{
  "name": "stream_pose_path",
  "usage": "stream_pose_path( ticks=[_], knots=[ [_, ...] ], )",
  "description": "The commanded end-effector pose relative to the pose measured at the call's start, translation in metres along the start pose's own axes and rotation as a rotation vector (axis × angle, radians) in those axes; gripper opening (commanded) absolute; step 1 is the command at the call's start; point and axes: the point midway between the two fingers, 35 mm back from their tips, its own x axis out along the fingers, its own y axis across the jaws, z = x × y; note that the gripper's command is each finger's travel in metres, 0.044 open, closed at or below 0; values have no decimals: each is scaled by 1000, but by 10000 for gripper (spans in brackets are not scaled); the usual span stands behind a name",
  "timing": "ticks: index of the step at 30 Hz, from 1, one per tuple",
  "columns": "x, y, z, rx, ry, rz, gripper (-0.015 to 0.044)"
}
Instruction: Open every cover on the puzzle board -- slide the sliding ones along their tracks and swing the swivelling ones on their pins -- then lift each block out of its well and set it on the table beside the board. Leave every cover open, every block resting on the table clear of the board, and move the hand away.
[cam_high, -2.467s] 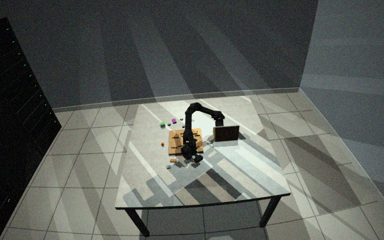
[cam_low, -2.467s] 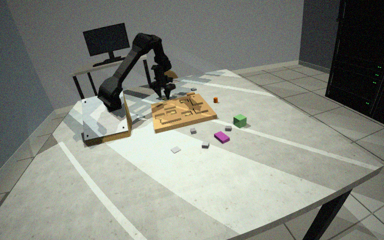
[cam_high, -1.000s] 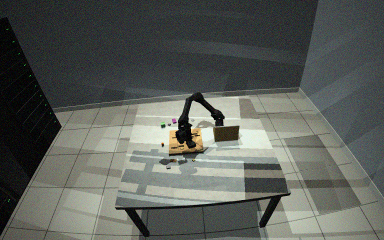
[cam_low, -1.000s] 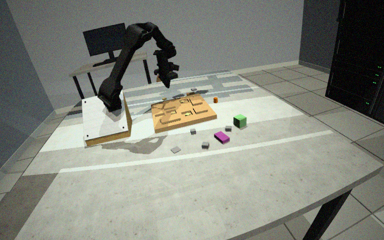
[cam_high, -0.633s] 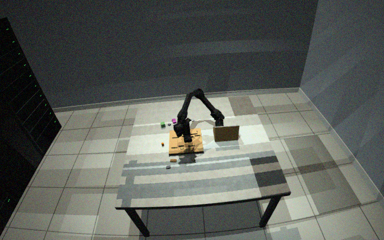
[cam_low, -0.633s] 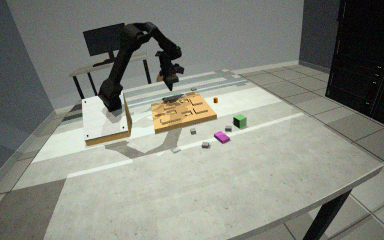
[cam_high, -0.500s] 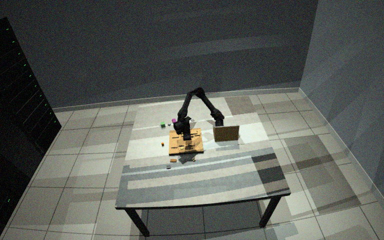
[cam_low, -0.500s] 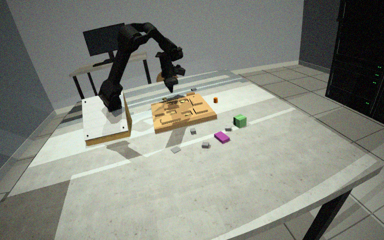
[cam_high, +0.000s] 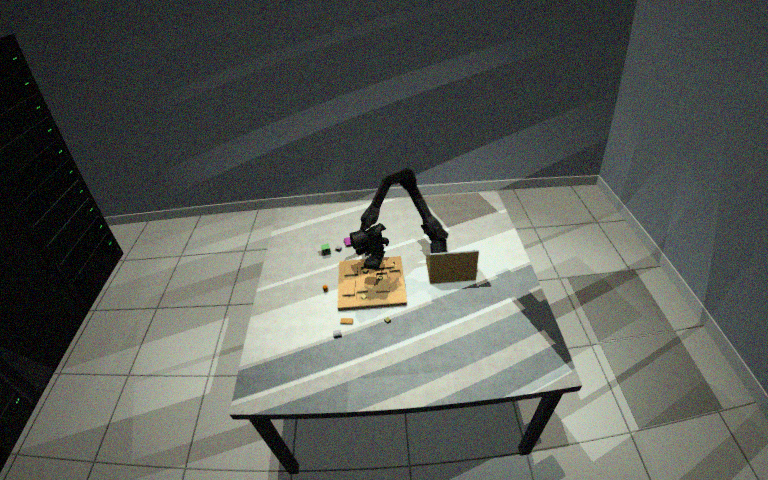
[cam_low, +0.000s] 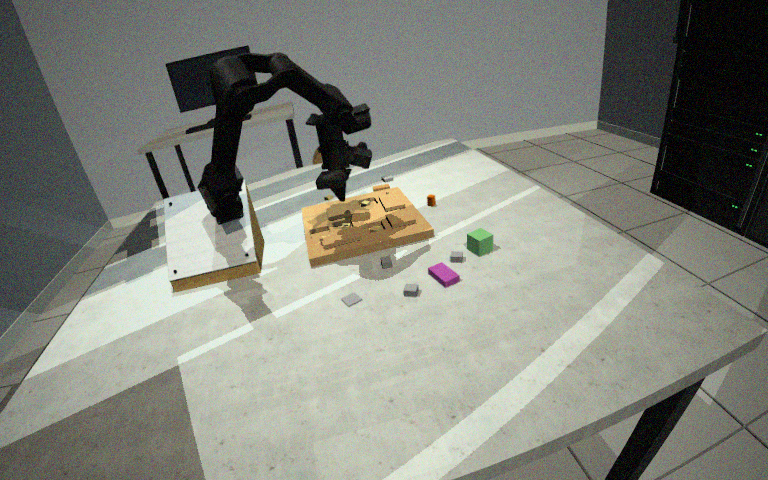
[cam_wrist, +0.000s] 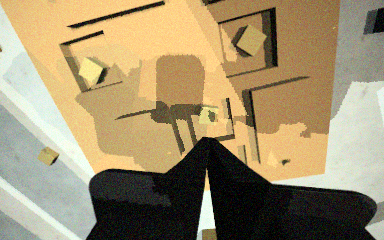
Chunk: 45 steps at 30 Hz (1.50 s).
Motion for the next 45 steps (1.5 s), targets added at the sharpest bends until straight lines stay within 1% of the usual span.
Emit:
stream_pose_path(
  ticks=[1,5,14,36,45],
  knots=[
    [3,-5,-2,20,2,-7,0],
    [13,-4,-2,20,2,-6,0],
    [52,-5,-4,20,1,-9,0],
    [64,-6,-4,20,1,-9,0],
    [68,-8,-12,20,1,-9,0]
  ],
)
